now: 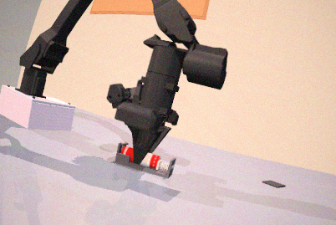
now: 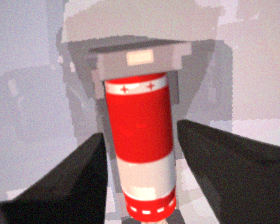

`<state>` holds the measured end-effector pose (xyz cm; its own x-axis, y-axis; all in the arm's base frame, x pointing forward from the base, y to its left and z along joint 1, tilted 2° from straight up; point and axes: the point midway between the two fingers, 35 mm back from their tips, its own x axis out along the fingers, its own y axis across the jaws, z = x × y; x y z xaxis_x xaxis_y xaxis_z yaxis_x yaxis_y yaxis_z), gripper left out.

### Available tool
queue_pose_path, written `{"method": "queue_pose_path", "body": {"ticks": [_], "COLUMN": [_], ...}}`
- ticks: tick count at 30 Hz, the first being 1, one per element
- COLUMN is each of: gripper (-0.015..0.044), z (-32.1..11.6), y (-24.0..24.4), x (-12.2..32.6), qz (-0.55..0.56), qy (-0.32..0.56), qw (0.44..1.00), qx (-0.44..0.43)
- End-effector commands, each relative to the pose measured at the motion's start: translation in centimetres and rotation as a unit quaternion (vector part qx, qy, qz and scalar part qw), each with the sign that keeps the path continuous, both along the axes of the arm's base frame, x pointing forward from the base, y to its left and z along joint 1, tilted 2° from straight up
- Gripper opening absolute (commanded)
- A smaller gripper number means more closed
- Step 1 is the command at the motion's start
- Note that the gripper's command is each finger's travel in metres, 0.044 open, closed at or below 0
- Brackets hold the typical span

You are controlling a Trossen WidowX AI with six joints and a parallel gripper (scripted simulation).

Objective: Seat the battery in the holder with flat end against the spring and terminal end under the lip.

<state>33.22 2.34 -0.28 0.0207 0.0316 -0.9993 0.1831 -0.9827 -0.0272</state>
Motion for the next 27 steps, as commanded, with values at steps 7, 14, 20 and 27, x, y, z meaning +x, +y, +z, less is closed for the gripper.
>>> {"method": "queue_pose_path", "body": {"ticks": [7,14,20,27], "gripper": [0.0188,0.0267,0.0424,0.044], "z": [1.5,2.7,8.5,8.6], "y": [0.0,0.0,-0.1,-0.1], "x": [-0.1,-0.2,-0.7,-0.9], "qz": [0.0,0.0,0.0,0.0], "qy": [0.001,0.002,0.001,0.001], "qw": [1.0,1.0,1.0,1.0], "qx": [0.0,0.0,0.0,0.0]}}
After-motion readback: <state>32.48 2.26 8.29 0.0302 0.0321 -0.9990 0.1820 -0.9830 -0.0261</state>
